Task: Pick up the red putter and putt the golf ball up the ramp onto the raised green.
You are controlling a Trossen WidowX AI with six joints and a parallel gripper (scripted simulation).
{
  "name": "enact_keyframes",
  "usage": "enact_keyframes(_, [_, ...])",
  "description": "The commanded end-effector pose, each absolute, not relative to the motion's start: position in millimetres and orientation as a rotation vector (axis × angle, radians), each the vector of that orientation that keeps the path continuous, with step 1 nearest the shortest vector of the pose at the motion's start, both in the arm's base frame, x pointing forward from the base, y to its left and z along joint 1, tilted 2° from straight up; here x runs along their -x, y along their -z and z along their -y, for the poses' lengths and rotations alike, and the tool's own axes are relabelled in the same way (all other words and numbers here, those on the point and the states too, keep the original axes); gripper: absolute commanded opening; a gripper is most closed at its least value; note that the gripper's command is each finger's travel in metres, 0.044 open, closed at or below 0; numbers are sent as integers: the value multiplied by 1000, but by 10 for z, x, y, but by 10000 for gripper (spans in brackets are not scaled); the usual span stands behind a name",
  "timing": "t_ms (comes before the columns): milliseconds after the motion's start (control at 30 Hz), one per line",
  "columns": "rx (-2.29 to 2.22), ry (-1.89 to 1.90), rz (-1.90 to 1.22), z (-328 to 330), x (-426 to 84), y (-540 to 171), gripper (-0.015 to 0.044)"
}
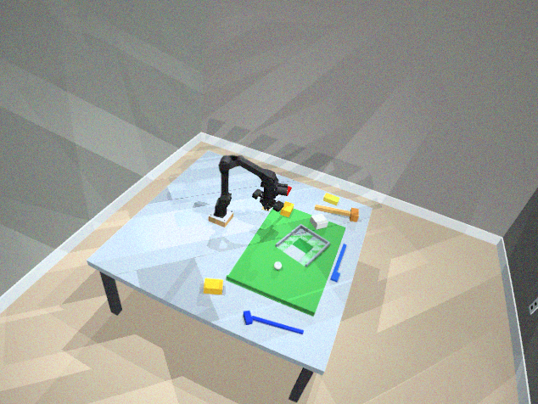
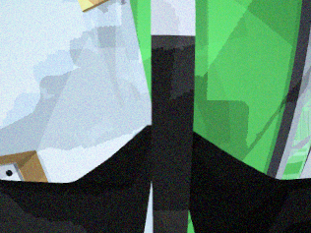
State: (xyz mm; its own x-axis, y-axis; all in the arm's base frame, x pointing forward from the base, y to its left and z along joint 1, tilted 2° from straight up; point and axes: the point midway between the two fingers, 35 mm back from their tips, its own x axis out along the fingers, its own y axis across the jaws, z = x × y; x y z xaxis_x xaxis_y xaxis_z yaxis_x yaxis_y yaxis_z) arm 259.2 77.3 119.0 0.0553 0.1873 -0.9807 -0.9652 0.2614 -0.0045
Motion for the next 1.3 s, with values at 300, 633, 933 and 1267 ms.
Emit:
enact_keyframes(300, [617, -742, -1308, -112, -2735, -1276, 0])
enact_keyframes(633, [402, -478, -1403, 428, -2736, -1324, 0])
enact_keyframes(933, [204, -238, -1463, 910, -2646, -1368, 0])
enact_keyframes(1267, [-21, 30, -1503, 1421, -2446, -1418, 0])
